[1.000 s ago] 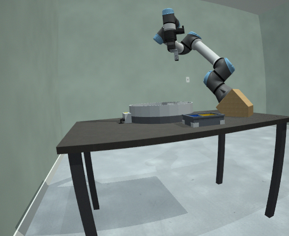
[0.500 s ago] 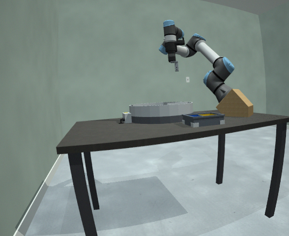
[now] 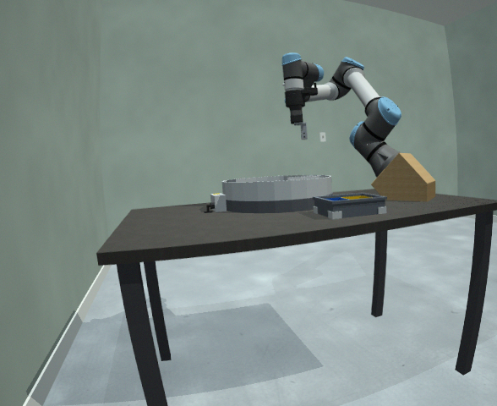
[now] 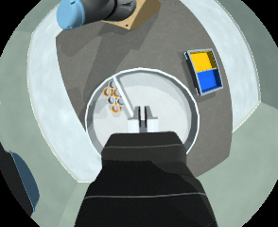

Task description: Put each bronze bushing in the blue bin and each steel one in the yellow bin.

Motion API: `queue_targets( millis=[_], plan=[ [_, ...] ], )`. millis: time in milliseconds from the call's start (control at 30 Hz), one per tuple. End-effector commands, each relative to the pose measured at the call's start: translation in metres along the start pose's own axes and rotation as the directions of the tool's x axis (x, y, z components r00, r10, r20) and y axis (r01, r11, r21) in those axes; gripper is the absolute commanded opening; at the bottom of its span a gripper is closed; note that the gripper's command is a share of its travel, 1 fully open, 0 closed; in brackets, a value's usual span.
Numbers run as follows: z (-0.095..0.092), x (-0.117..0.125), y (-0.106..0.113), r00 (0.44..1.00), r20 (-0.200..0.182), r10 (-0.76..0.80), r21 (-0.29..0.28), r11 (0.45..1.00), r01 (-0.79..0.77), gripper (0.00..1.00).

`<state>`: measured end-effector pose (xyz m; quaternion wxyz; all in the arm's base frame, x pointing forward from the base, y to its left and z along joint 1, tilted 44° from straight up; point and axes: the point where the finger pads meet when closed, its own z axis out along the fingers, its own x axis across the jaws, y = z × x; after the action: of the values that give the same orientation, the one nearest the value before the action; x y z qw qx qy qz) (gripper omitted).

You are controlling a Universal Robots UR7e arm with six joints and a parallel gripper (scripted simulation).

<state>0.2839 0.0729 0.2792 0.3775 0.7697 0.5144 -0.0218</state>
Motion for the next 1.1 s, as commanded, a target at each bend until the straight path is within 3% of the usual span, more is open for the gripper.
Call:
queue_targets(
  millis=[0,33,133,267,500,700,1067],
  plan=[
    [0.027,-0.025,0.002,0.999,-0.016,-0.029,-0.002,1.0,0.029,0.27],
    [0.035,-0.033,0.002,0.999,-0.016,-0.038,-0.002,0.999,0.038,0.27],
    [0.035,-0.033,0.002,0.999,-0.016,-0.038,-0.002,0.999,0.038,0.27],
    [0.066,-0.063,0.002,0.998,-0.014,-0.069,-0.002,0.998,0.069,0.27],
    [0.078,-0.074,0.003,0.997,-0.016,-0.081,-0.003,0.997,0.081,0.27],
    [0.121,-0.114,0.003,0.992,-0.016,-0.124,-0.003,0.992,0.124,0.27],
    [0.121,-0.115,0.003,0.992,-0.017,-0.125,-0.003,0.992,0.125,0.27]
  ],
)
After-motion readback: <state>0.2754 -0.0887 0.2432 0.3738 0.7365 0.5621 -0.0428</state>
